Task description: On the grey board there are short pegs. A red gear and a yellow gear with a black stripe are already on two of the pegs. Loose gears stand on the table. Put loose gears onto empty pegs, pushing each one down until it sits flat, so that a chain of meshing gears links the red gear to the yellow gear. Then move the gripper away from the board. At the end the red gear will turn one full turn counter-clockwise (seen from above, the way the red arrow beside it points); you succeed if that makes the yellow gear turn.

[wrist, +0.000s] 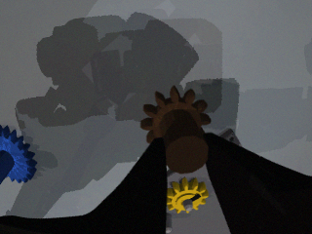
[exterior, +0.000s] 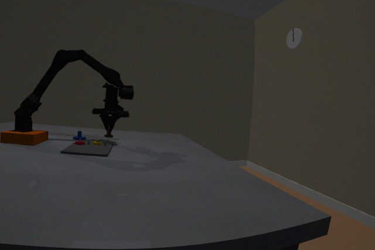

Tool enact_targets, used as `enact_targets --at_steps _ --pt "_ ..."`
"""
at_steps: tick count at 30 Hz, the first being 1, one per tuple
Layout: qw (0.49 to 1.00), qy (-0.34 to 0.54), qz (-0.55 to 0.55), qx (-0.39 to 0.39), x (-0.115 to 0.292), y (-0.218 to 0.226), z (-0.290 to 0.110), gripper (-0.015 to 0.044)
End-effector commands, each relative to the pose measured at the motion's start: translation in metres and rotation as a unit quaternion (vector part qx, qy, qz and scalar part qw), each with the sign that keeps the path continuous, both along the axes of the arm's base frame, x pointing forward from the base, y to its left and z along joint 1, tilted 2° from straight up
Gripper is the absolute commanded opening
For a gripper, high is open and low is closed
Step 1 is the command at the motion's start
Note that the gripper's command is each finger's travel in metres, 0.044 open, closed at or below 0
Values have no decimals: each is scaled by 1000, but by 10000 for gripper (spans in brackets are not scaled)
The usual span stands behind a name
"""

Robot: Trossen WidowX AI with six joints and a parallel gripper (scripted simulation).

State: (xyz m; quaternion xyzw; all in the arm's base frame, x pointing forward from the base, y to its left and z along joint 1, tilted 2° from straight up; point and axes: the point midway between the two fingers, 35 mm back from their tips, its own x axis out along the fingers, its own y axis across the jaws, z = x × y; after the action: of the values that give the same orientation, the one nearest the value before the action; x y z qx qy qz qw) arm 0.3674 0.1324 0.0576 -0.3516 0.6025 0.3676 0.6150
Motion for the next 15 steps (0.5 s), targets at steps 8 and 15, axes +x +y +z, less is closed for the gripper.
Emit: enact_targets --at_steps 8,15 --pt "1000 -5 3 4 5 1 27 0" --pt "1000 -4 3 4 5 0 41 0"
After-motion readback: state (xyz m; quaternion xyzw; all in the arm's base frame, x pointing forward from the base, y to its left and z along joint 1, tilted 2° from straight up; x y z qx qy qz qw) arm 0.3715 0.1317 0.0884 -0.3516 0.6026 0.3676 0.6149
